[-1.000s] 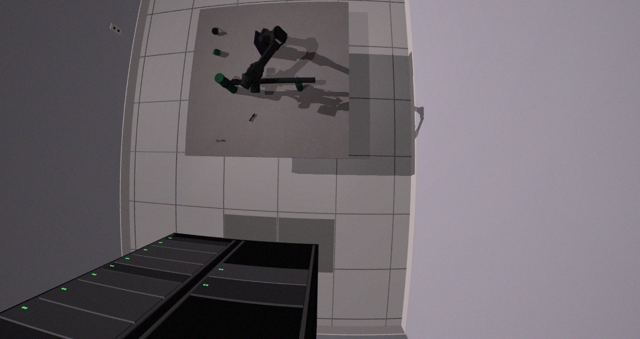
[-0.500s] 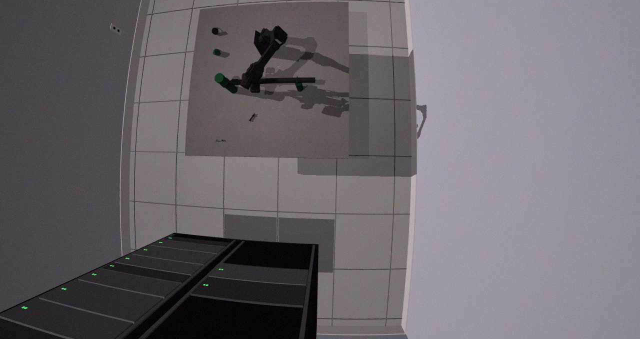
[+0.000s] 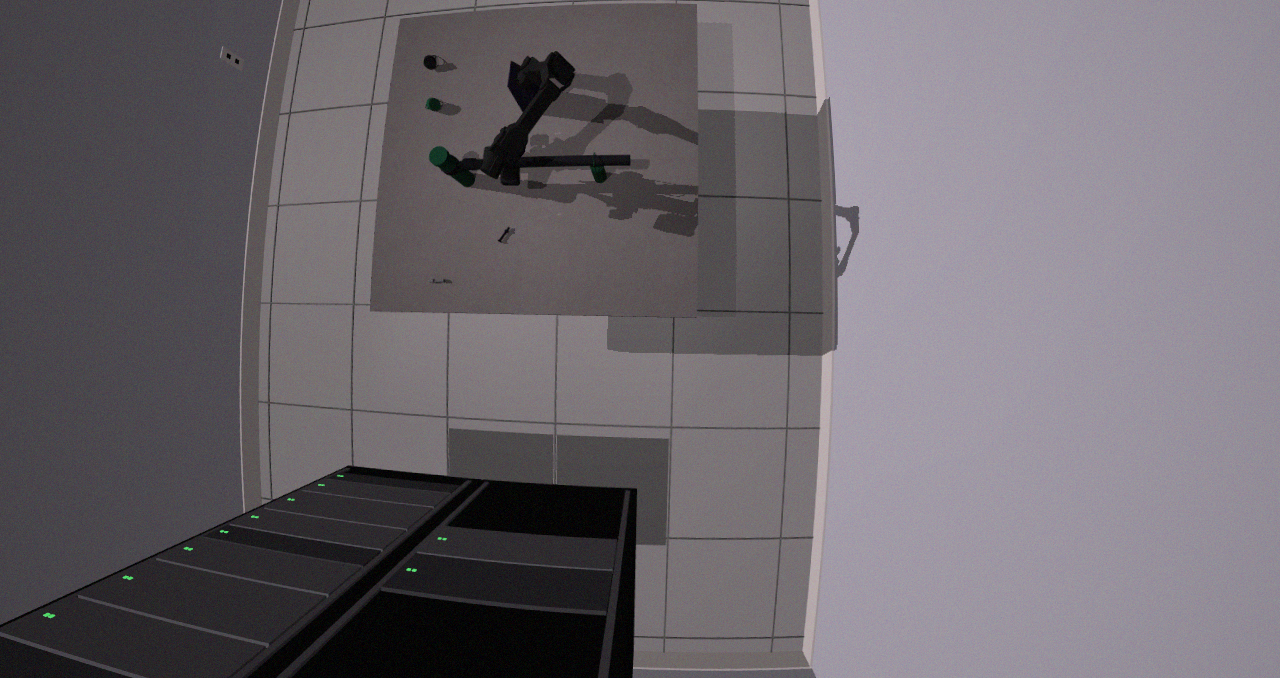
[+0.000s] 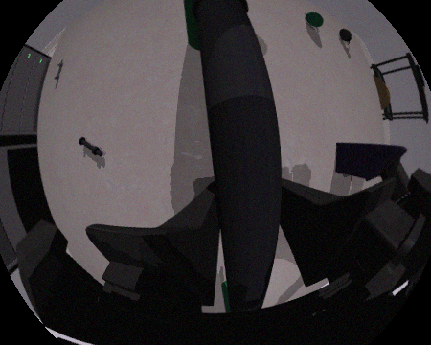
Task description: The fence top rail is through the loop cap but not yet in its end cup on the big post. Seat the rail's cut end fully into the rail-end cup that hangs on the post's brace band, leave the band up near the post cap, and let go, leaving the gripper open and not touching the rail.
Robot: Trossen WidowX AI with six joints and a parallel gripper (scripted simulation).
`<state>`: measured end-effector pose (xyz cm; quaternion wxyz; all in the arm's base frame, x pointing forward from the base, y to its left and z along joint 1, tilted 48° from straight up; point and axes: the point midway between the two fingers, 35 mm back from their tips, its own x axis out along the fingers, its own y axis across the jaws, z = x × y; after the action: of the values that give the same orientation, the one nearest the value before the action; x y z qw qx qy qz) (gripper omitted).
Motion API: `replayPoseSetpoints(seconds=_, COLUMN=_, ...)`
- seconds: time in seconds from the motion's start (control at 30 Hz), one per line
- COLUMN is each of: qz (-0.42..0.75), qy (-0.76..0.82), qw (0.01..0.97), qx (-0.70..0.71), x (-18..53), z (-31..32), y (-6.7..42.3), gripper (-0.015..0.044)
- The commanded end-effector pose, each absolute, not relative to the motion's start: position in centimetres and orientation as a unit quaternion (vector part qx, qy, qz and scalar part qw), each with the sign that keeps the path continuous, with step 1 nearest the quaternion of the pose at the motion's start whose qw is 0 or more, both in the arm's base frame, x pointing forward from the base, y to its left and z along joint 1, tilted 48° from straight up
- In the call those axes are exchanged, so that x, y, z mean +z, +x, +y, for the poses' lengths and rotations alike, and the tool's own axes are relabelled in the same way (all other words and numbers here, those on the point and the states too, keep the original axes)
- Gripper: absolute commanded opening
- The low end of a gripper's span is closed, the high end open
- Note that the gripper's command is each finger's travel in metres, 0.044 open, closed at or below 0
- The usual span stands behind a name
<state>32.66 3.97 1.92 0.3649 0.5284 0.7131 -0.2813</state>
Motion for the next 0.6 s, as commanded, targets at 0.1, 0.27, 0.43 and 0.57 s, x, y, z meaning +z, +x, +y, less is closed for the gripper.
replayPoseSetpoints(seconds=0.1, qz=0.71, qy=0.528, qw=0.369, qx=-0.284, x=1.95, z=3.45, y=32.77, gripper=0.0)
replayPoseSetpoints(seconds=0.27, qz=0.71, qy=0.528, qw=0.369, qx=-0.285, x=1.94, z=3.4, y=32.78, gripper=0.0)
replayPoseSetpoints(seconds=0.43, qz=0.709, qy=0.528, qw=0.369, qx=-0.285, x=1.93, z=3.35, y=32.79, gripper=0.0)
replayPoseSetpoints(seconds=0.57, qz=0.709, qy=0.528, qw=0.37, qx=-0.285, x=1.92, z=3.31, y=32.8, gripper=0.0)
